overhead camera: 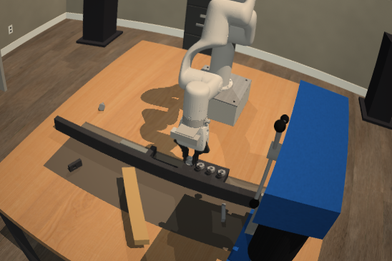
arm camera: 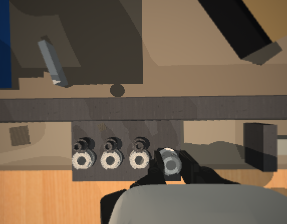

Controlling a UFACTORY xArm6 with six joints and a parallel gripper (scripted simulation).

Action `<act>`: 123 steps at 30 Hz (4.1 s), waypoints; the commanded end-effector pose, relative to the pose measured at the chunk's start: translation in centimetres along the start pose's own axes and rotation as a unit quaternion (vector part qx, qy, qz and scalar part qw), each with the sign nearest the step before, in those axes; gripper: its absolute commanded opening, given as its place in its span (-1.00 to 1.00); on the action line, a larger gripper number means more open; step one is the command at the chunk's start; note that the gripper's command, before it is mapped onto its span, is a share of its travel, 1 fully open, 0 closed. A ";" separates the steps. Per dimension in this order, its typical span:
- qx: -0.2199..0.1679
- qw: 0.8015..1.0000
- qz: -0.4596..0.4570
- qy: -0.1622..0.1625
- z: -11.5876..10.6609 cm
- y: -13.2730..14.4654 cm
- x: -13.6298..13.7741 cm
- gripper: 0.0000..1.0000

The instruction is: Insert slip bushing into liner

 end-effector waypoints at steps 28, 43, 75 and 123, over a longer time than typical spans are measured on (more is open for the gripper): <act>0.002 1.000 0.000 0.000 0.4 -0.2 0.0 -0.48; 0.002 1.000 0.000 0.000 0.5 -0.2 0.0 -0.48; 0.002 1.000 0.000 0.000 0.9 -0.2 0.0 -0.27; 0.002 1.000 0.000 0.000 -2.7 -0.1 0.0 -0.27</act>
Point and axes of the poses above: the point where the finger pads meet when closed, its own z axis out along the fingers, its own x axis across the jaws, y = z × x, the point moved 3 cm from there along -z, back along the fingers, and after that the axes turned 1 degree about z, right-handed, at the moved point
